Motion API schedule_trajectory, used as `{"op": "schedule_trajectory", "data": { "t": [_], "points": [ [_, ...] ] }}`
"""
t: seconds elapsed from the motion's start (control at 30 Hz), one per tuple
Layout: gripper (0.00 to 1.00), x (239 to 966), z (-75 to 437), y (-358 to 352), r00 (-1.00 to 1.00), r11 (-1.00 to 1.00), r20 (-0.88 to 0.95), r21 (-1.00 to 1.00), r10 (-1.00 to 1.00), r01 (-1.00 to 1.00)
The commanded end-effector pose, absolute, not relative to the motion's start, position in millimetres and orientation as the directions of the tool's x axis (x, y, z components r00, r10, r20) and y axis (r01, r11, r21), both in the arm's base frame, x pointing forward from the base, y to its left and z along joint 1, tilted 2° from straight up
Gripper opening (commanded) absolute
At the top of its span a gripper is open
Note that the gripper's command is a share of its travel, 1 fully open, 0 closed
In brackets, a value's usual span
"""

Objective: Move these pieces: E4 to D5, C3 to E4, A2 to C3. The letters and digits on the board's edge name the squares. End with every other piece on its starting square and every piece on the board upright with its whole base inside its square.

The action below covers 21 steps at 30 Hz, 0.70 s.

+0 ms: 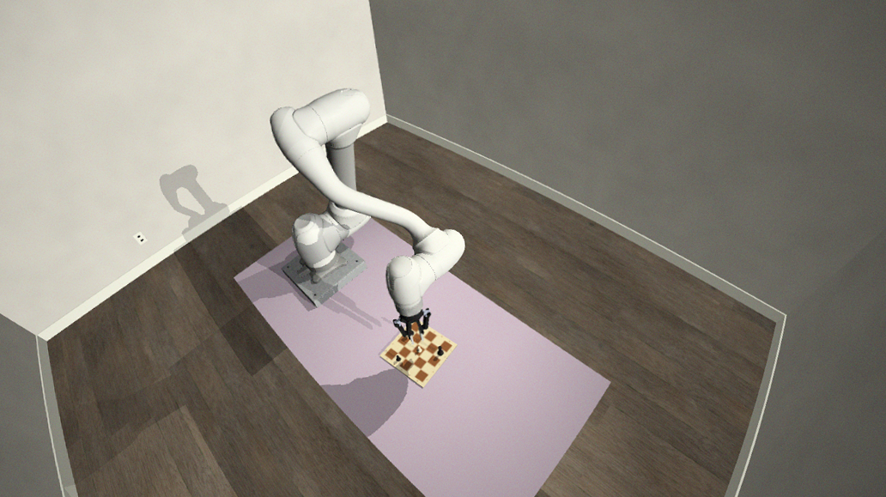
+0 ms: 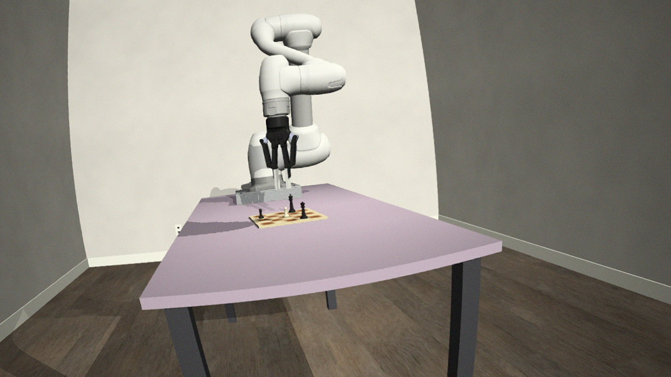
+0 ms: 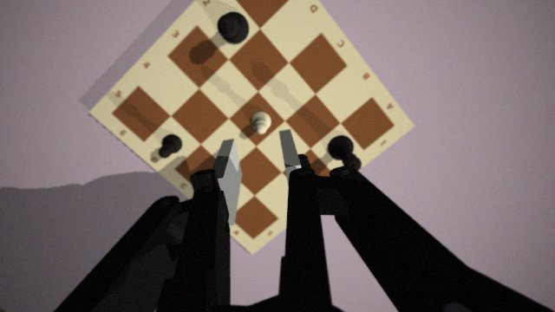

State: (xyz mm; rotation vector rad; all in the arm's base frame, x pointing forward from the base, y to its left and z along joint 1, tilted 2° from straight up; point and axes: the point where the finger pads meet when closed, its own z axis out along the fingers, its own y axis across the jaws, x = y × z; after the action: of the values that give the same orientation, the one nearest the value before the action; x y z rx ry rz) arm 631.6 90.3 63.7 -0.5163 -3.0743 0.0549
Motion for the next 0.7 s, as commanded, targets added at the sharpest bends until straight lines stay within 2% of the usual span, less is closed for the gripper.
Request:
{"op": "schedule_trajectory", "data": {
  "t": [0.0,0.67],
  "points": [
    [0.20,631.6,63.8,90.3,-0.945,0.945,0.018,-0.038,0.327,0.326],
    [0.20,631.3,54.9,90.1,-0.945,0.944,0.018,-0.039,0.327,0.326]
  ]
}}
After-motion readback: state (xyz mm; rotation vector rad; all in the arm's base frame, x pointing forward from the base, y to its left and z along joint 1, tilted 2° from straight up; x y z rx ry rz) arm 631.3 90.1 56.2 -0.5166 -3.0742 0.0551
